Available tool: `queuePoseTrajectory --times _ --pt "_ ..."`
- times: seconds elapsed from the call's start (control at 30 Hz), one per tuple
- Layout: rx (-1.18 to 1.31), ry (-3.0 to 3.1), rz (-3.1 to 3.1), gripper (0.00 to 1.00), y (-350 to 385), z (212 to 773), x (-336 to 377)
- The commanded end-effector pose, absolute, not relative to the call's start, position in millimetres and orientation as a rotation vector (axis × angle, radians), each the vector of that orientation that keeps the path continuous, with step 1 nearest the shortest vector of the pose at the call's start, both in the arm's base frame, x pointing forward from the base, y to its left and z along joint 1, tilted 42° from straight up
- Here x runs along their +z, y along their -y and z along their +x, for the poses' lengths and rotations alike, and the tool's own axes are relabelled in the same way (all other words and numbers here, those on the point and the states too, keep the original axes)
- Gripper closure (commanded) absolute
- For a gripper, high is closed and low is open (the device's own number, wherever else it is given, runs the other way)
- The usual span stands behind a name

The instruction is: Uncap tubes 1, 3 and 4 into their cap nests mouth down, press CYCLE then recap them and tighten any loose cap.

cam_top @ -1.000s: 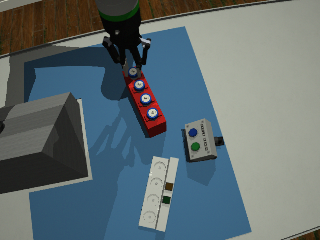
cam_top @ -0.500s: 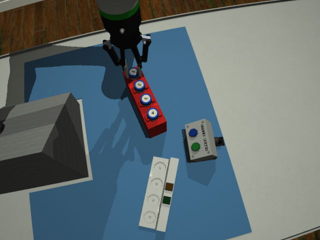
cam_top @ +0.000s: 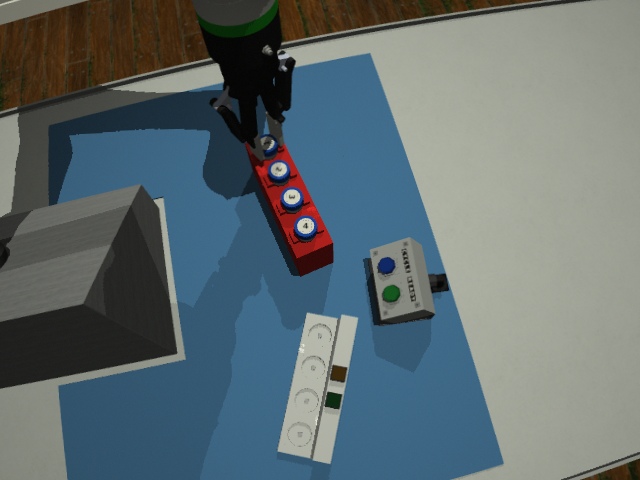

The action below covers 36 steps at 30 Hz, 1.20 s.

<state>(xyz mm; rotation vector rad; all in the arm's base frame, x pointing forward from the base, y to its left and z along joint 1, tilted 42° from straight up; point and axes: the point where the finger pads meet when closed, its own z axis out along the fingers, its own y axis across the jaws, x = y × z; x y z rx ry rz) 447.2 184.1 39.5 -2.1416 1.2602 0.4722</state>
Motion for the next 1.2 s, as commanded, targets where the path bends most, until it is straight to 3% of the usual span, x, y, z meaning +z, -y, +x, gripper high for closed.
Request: queuePoseTrajectory --times 0.0,0.2,0.23,0.63,1.17 --pt "0.388 -1.004 -2.221 1.00 -183.6 447.1 39.1" --pt "0.388 -1.004 -2.221 1.00 -183.6 447.1 39.1" --pt "0.388 -1.004 -2.221 0.65 -183.6 447.1 39.1" --pt "0.388 -1.004 -2.221 0.65 -183.6 447.1 39.1" --pt "0.697 -1.797 -1.780 0.65 -183.6 447.1 39.1"
